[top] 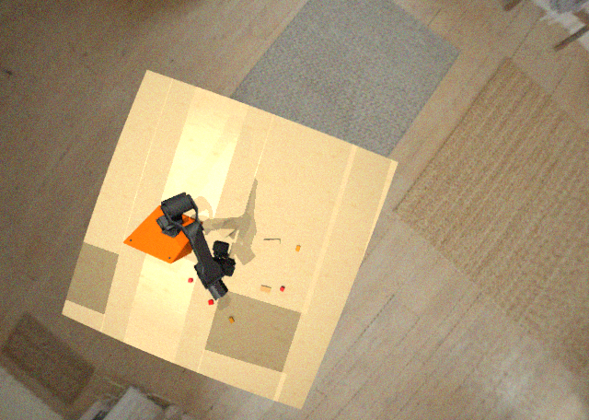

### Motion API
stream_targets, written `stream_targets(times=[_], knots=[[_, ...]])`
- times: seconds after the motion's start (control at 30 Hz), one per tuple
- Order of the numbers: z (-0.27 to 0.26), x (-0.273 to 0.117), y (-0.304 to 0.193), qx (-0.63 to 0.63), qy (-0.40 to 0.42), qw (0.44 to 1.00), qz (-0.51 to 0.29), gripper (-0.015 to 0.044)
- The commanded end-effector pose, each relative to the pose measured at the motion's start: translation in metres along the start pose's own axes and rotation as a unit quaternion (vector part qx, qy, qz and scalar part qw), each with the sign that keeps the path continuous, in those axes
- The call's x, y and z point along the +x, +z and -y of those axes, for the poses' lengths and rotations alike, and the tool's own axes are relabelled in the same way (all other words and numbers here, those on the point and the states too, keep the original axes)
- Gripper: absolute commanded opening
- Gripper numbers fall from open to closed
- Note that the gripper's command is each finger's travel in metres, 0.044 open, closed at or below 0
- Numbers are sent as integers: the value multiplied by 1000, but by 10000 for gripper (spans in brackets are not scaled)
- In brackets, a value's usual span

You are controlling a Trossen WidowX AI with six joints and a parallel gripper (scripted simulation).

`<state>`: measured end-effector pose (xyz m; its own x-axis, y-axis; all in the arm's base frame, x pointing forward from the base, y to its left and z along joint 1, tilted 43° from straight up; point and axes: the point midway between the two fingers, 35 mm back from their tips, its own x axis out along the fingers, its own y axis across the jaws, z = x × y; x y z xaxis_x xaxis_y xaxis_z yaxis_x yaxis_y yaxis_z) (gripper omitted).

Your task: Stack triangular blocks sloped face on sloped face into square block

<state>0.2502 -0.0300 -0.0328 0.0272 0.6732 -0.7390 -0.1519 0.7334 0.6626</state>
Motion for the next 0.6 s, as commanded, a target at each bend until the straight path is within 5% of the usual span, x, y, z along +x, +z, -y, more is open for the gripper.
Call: stream_targets(times=[0.0,0.57], knots=[[0,0,0,-39,1,999,0,0],[0,0,0,-270,1,963,0,0]])
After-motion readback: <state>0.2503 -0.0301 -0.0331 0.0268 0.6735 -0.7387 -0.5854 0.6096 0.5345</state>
